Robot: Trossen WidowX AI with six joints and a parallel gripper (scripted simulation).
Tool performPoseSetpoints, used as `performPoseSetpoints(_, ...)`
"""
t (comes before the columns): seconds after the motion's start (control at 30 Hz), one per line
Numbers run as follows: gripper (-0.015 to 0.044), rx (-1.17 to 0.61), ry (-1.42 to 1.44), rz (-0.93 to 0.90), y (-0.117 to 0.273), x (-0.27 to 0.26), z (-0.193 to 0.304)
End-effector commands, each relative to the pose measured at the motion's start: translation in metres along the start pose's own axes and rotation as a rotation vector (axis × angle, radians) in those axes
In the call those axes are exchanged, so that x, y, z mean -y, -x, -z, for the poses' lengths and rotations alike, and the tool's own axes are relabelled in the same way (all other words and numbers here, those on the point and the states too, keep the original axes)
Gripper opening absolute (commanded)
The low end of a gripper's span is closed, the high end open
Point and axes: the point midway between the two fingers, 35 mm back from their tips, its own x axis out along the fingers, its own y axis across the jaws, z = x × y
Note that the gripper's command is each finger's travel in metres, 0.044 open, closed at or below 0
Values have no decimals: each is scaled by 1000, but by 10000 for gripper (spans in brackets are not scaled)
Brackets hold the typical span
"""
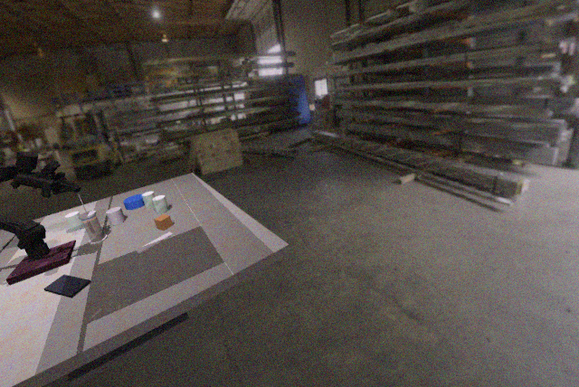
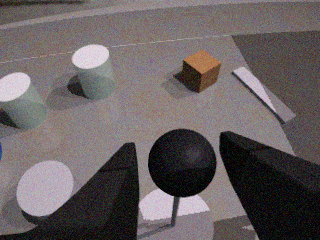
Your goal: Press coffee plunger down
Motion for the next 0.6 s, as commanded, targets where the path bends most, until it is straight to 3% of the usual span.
performPoseSetpoints(0.0,117,-1,-8,3,-1,1,1)
performPoseSetpoints(0.57,117,-2,-8,3,-6,1,9)
